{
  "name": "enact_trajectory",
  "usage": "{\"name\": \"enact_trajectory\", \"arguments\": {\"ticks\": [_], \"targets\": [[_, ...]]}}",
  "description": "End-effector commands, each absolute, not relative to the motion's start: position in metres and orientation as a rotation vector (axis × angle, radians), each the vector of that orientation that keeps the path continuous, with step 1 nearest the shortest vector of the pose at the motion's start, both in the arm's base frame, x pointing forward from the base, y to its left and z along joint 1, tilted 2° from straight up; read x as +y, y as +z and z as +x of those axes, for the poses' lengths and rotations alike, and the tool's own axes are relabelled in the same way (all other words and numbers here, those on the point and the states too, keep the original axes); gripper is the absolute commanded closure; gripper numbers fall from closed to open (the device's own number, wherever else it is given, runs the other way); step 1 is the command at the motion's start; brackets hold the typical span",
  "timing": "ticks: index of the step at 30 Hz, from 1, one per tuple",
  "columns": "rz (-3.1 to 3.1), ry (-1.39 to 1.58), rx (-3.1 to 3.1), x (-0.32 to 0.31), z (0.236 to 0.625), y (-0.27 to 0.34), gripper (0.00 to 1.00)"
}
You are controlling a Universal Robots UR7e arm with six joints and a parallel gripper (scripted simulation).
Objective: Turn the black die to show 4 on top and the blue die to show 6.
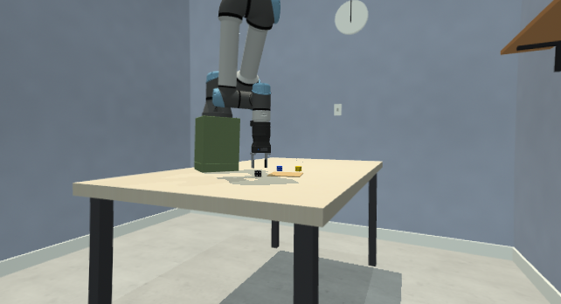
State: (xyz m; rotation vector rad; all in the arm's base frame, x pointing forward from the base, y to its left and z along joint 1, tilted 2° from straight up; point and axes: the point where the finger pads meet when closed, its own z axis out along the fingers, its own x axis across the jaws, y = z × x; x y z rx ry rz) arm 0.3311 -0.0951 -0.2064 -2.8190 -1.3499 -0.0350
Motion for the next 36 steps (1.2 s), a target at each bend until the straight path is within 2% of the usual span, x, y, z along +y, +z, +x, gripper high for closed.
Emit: {"name": "enact_trajectory", "arguments": {"ticks": [1,23,36], "targets": [[-2.82,-0.036,-1.35,-0.095,0.331,-0.206,0.0],[-2.82,-0.036,-1.35,-0.069,0.328,-0.206,0.0],[-2.82,-0.036,-1.35,-0.01,0.319,-0.204,0.0]]}}
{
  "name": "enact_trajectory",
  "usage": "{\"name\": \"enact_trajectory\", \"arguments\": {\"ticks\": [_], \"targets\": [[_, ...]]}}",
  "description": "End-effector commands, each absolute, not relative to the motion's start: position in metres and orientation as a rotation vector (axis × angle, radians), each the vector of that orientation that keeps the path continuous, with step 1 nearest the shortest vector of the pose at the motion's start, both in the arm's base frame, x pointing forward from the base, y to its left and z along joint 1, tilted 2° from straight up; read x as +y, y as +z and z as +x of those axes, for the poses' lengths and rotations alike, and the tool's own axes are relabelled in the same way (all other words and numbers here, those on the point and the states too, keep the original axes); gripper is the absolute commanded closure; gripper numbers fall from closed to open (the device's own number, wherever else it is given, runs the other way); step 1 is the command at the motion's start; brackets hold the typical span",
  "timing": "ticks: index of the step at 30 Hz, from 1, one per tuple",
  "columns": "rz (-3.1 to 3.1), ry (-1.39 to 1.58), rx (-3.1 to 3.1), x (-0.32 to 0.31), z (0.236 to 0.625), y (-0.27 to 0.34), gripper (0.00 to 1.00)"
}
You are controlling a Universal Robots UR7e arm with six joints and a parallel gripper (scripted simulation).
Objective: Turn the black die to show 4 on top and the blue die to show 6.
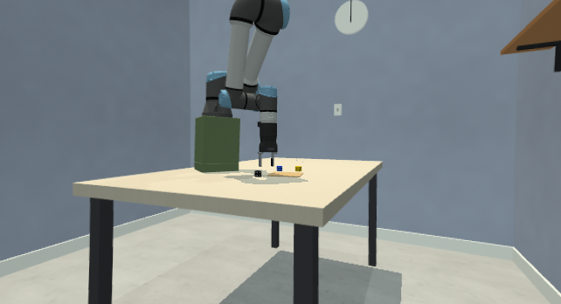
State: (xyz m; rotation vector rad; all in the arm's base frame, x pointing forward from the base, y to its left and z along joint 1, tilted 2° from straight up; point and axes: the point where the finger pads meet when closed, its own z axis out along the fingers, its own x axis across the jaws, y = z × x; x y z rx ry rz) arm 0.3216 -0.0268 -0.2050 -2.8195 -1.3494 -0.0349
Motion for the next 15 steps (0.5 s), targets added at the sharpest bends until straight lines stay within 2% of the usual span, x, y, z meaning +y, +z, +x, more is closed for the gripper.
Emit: {"name": "enact_trajectory", "arguments": {"ticks": [1,15], "targets": [[-2.82,-0.036,-1.35,-0.005,0.319,-0.204,0.0],[-2.82,-0.036,-1.35,0.056,0.31,-0.203,0.0]]}}
